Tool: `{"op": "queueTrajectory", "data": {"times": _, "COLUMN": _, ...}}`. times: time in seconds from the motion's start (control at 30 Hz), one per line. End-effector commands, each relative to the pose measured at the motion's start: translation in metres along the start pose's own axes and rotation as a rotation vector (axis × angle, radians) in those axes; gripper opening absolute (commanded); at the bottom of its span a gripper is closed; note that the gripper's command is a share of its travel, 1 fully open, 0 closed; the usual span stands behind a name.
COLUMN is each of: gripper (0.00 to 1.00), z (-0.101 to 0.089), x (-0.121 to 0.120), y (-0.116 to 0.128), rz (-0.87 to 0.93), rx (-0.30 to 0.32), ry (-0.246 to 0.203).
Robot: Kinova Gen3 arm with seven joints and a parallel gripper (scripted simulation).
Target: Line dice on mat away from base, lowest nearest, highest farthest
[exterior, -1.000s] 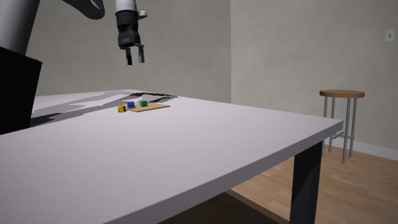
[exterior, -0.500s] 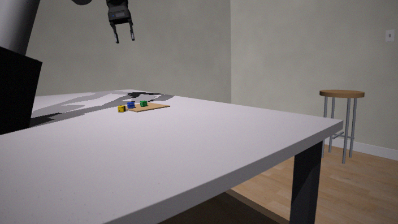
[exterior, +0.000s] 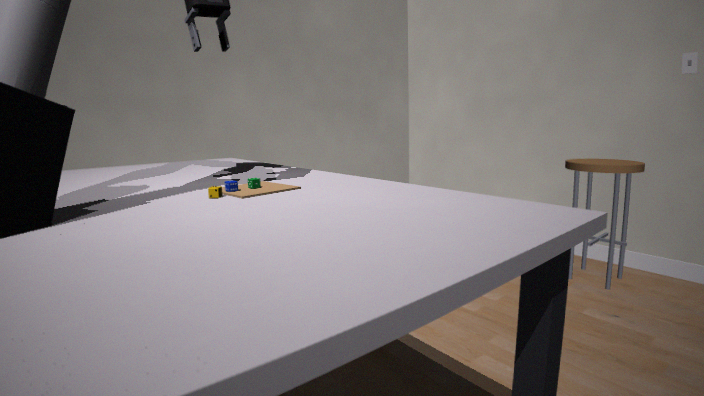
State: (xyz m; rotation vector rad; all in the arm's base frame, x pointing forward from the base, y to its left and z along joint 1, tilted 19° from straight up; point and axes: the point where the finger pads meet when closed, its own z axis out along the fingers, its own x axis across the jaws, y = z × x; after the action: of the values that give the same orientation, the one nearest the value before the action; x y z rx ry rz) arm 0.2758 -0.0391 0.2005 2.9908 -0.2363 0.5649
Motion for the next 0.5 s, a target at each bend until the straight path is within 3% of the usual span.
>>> {"op": "queueTrajectory", "data": {"times": 0.0, "gripper": 1.00, "z": -0.004, "x": -0.002, "y": 0.002, "rz": -0.154, "rx": 0.040, "ry": 0.022}}
{"op": "queueTrajectory", "data": {"times": 0.17, "gripper": 1.00, "z": -0.001, "x": -0.007, "y": 0.012, "rz": -0.279, "rx": 0.040, "ry": 0.025}}
{"op": "queueTrajectory", "data": {"times": 0.47, "gripper": 1.00, "z": 0.028, "x": -0.016, "y": 0.042, "rz": -0.732, "rx": 0.051, "ry": 0.032}}
